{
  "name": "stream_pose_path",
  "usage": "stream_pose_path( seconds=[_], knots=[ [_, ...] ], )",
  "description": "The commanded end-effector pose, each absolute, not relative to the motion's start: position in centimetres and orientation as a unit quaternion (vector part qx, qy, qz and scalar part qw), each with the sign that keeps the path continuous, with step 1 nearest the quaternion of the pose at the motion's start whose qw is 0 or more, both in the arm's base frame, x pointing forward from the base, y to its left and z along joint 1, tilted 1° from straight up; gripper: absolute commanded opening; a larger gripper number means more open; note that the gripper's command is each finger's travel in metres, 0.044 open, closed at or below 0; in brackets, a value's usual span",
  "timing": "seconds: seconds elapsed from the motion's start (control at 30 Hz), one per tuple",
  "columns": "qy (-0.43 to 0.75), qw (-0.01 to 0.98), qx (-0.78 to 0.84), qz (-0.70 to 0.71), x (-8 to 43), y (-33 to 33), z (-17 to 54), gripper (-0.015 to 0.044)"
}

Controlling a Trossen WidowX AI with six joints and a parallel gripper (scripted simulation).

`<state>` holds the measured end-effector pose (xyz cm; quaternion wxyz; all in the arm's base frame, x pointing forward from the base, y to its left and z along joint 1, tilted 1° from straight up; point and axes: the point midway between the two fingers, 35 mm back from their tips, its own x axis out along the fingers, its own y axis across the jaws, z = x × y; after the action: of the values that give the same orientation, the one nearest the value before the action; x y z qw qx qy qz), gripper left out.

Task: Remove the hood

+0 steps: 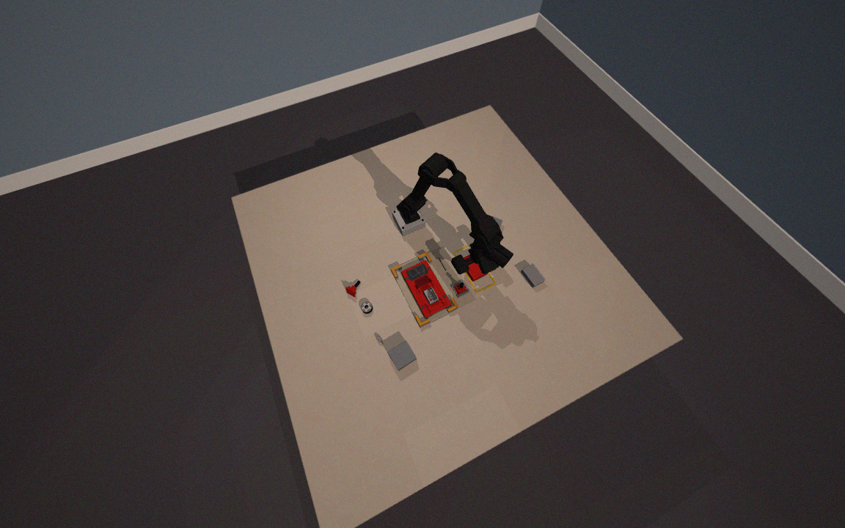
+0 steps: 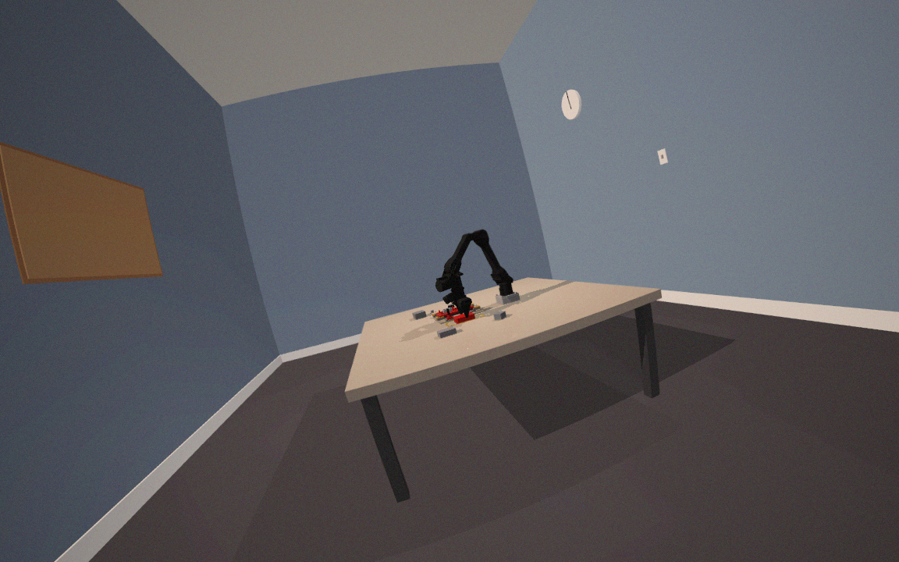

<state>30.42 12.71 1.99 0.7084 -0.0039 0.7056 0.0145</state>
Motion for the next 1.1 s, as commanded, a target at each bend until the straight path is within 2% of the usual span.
stream_pose_path(
  seconds=[0.0,0.13,1.07],
  knots=[
    [0.700,0.714,-0.001,0.018,30.9,12.8,5.2,0.0440],
    [0.700,0.714,-0.001,0.019,30.6,12.7,8.6,0.0440],
    [0.700,0.714,-0.001,0.019,30.6,12.7,8.6,0.0440]
  ],
)
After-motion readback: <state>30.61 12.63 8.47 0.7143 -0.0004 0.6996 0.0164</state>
